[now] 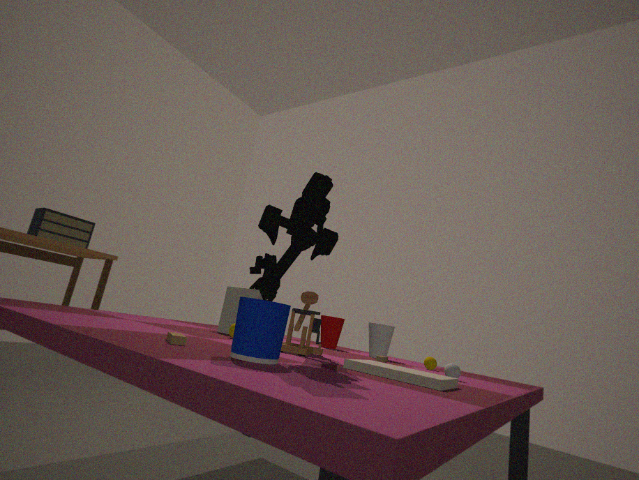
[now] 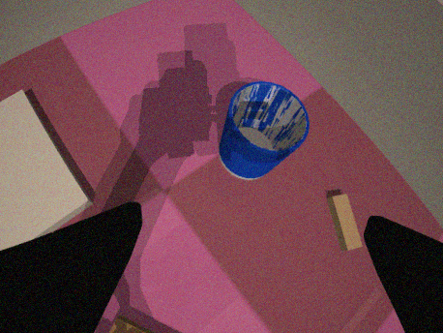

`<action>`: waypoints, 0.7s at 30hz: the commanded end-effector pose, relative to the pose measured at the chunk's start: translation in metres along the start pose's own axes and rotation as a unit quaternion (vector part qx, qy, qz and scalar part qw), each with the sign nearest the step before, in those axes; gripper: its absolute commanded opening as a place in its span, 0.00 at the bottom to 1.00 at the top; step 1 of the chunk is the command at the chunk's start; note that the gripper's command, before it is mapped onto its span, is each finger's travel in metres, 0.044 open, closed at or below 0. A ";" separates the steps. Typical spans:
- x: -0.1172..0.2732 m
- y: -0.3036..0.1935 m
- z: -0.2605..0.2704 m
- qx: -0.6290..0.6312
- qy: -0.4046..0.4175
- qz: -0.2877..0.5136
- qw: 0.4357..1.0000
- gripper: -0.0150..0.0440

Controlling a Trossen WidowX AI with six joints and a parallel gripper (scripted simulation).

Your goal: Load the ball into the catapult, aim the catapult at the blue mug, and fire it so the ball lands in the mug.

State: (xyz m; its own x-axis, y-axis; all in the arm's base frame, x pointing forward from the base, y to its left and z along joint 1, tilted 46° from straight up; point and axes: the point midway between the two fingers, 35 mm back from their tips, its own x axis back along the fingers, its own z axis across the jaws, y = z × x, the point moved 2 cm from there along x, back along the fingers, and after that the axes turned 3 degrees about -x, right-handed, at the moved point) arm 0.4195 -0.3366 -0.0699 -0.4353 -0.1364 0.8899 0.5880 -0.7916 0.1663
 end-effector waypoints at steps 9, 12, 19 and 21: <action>0.005 0.024 -0.077 -0.087 0.038 -0.075 0.993 1.00; 0.005 0.024 -0.077 -0.087 0.038 -0.075 0.993 1.00; 0.005 0.024 -0.077 -0.087 0.038 -0.075 0.993 1.00; 0.005 0.024 -0.077 -0.087 0.038 -0.075 0.993 1.00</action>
State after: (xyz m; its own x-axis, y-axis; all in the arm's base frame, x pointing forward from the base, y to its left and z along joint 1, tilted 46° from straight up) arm 0.3794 -0.4012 -0.0947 -0.5601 -0.0493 0.8270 0.3948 -0.8935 0.2141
